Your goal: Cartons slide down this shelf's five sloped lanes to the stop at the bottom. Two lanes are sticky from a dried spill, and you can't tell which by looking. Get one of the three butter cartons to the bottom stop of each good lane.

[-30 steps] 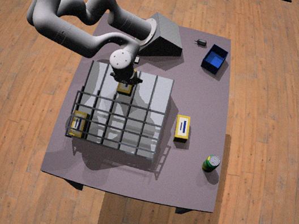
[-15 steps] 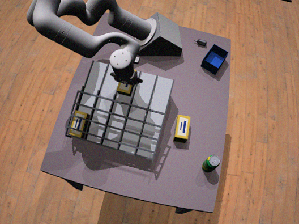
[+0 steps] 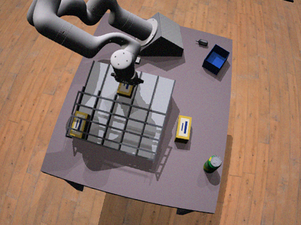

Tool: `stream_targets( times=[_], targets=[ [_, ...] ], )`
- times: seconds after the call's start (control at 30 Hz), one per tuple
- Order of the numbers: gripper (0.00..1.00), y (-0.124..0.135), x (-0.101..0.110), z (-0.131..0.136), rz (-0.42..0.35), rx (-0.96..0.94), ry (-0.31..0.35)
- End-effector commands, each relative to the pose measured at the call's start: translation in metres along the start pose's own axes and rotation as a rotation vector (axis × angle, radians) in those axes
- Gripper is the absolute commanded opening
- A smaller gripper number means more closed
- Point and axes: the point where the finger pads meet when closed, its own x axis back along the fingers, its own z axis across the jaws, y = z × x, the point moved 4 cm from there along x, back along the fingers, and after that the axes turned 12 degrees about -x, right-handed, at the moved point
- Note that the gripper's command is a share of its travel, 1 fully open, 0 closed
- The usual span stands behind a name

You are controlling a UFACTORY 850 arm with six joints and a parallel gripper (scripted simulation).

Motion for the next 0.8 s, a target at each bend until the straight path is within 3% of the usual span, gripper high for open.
stream_targets(
  times=[0.0,0.77],
  targets=[
    [0.75,0.0001,0.0004,0.0002,-0.001,0.0,0.001],
    [0.77,0.0001,0.0004,0.0002,-0.001,0.0,0.001]
  ],
)
